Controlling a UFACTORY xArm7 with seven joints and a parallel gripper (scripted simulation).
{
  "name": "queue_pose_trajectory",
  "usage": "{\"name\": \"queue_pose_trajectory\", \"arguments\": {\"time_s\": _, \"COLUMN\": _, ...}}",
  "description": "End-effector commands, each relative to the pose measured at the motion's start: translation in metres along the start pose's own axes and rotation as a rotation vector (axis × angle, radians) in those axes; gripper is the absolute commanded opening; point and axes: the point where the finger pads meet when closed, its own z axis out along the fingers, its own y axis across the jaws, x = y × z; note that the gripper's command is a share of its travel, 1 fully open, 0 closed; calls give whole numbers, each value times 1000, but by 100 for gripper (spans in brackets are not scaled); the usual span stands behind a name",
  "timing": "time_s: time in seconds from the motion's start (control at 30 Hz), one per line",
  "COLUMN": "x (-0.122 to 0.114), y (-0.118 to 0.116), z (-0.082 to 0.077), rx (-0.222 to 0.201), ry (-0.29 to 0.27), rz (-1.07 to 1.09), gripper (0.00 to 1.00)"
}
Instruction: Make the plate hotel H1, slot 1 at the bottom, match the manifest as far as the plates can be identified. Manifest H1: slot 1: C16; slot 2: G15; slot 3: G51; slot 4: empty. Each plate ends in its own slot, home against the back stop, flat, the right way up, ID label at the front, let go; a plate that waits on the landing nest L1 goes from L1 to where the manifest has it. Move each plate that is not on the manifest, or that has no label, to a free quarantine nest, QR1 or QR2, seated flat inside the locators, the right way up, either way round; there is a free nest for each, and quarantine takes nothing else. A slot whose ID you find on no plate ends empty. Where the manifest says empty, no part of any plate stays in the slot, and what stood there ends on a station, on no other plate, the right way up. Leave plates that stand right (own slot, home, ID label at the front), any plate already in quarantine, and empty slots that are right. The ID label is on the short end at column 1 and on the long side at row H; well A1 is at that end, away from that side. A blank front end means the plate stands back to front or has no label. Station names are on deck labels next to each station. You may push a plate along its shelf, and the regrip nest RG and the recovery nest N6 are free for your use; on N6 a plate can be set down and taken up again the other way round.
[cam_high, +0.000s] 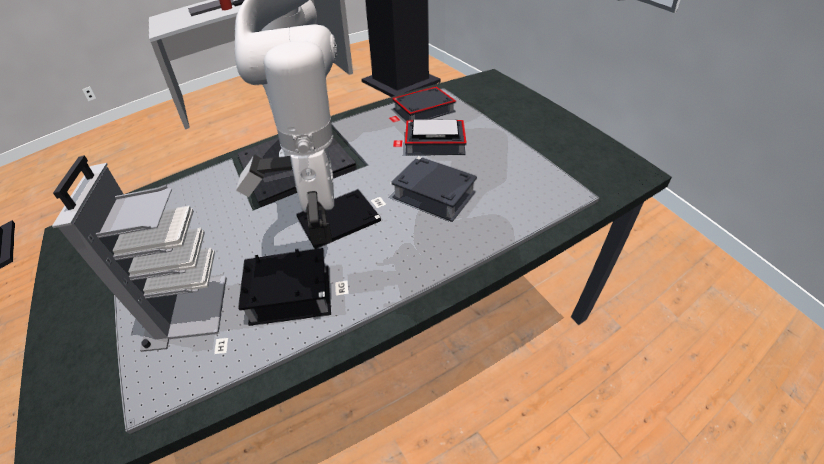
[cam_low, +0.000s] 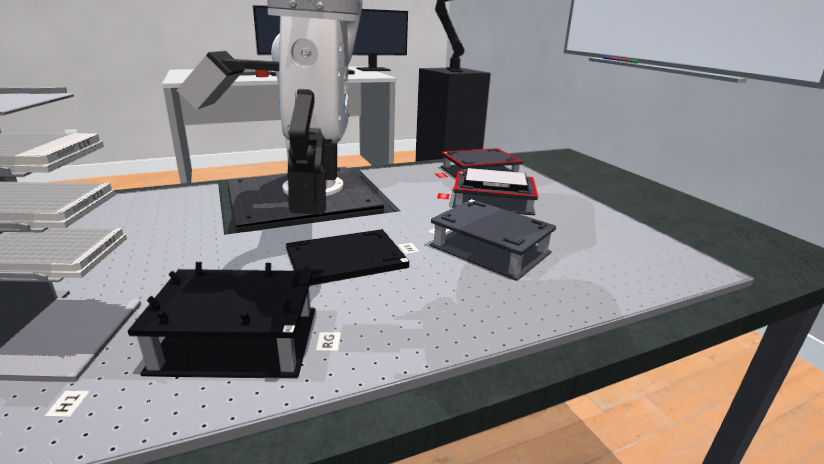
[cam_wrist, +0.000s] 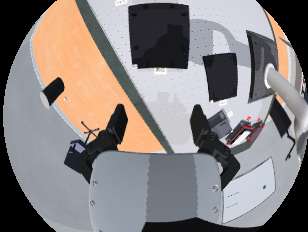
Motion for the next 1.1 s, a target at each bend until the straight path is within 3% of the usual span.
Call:
{"name": "queue_pose_trajectory", "arguments": {"time_s": 0.0, "x": -1, "y": -1, "z": -1, "rx": 4, "ry": 74, "rz": 0, "gripper": 100}}
{"name": "queue_pose_trajectory", "arguments": {"time_s": 0.13, "x": -1, "y": -1, "z": -1, "rx": 4, "ry": 107, "rz": 0, "gripper": 100}}
{"name": "queue_pose_trajectory", "arguments": {"time_s": 0.63, "x": -1, "y": -1, "z": -1, "rx": 4, "ry": 357, "rz": 0, "gripper": 100}}
{"name": "queue_pose_trajectory", "arguments": {"time_s": 0.7, "x": -1, "y": -1, "z": -1, "rx": 4, "ry": 357, "rz": 0, "gripper": 100}}
{"name": "queue_pose_trajectory", "arguments": {"time_s": 1.07, "x": -1, "y": -1, "z": -1, "rx": 4, "ry": 540, "rz": 0, "gripper": 100}}
